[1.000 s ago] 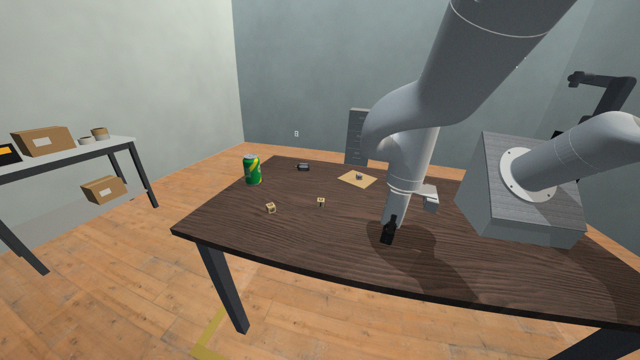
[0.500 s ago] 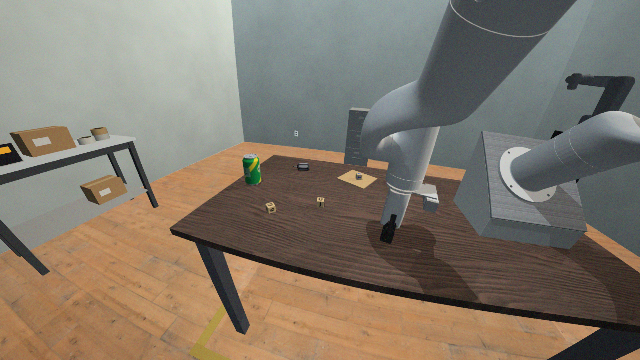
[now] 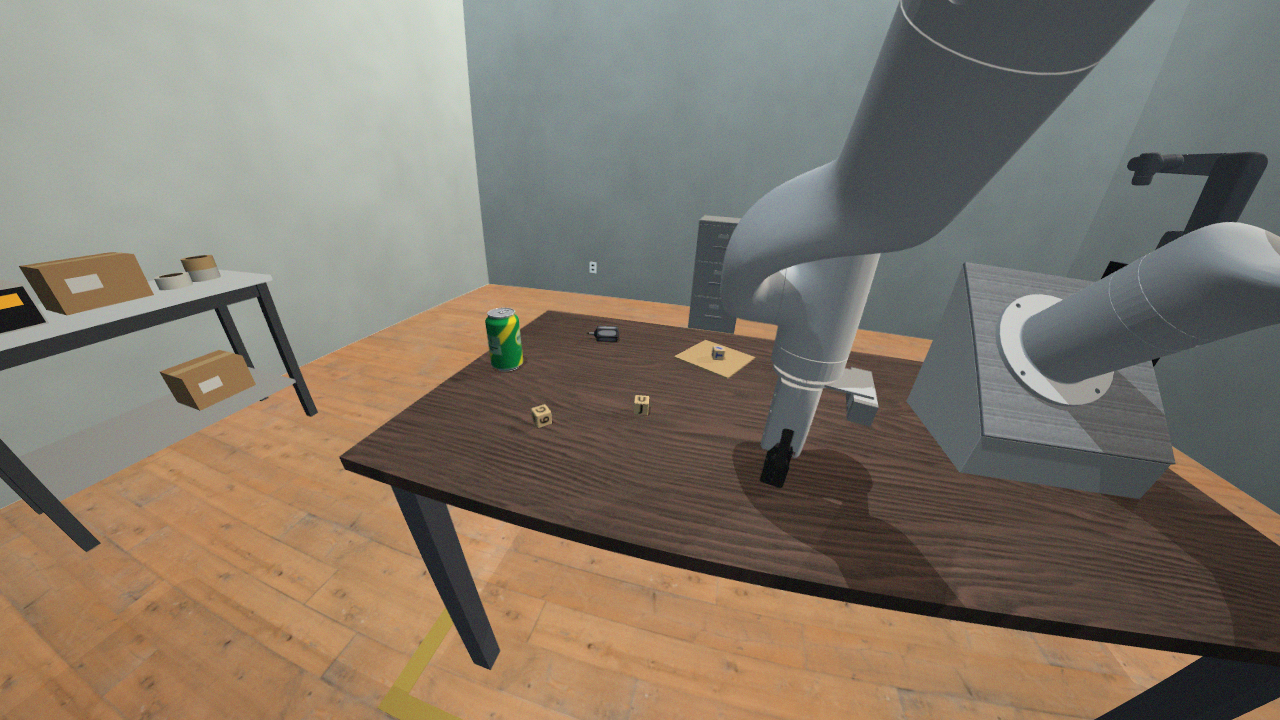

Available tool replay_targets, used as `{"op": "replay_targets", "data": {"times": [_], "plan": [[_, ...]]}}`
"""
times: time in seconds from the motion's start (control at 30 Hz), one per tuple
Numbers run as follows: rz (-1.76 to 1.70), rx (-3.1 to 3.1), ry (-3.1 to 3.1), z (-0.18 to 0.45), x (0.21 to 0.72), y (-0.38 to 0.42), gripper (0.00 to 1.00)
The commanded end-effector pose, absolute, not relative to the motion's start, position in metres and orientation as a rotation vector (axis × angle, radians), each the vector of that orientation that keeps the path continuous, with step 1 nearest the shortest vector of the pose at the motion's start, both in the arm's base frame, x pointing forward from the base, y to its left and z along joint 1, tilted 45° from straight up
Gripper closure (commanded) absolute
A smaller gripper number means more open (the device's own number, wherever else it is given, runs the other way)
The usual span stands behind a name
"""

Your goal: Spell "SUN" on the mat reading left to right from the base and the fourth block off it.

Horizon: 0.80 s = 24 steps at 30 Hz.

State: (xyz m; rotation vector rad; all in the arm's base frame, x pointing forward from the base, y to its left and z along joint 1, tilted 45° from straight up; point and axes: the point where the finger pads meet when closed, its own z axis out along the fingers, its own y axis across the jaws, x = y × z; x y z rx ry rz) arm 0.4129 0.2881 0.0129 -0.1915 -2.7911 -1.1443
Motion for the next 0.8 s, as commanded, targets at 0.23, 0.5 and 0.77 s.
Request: {"op": "replay_targets", "data": {"times": [0.23, 0.5, 0.77], "plan": [[-1.145, -0.192, -2.792, 0.013, 0.414, 0.288, 0.77], [-1.145, -0.192, -2.792, 0.013, 0.414, 0.288, 0.77], [-1.145, -0.192, -2.792, 0.025, 0.415, 0.276, 0.77]]}}
